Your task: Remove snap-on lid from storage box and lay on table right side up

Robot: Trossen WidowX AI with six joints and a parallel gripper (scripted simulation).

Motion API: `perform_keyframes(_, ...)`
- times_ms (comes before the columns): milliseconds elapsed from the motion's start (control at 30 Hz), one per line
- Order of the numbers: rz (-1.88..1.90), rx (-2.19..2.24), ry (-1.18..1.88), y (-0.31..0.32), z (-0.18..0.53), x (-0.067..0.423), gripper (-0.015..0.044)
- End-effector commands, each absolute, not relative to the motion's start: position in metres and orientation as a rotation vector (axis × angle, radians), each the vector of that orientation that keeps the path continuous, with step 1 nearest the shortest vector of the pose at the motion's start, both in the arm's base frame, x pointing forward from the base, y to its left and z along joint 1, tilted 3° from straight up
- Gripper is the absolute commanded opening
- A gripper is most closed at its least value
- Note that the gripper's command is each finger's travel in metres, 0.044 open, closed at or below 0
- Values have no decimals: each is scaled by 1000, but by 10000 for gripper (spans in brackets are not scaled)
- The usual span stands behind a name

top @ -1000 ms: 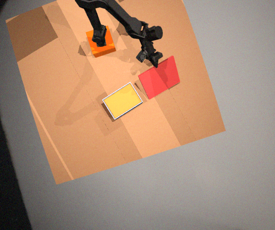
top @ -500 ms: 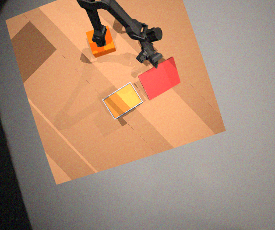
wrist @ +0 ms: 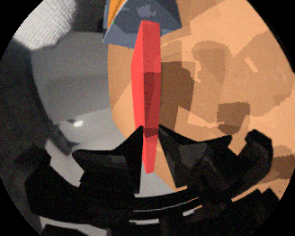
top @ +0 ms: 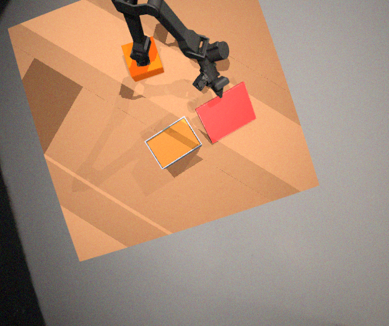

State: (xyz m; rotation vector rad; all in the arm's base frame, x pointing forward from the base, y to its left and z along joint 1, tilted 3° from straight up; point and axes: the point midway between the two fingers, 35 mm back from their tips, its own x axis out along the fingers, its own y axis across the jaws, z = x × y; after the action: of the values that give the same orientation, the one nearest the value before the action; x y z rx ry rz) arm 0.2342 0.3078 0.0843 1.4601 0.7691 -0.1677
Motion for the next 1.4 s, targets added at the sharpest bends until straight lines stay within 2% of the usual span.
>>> perform_keyframes(0, -192, 1428, 784, 304, 68, 232, 0)
perform_keyframes(833, -192, 1428, 784, 306, 48, 233, 0)
perform_keyframes(1167, -192, 1429, 783, 309, 62, 235, 263)
perform_keyframes(1233, -192, 1429, 783, 309, 62, 235, 275)
perform_keyframes(1367, -193, 1428, 784, 306, 61, 229, 380)
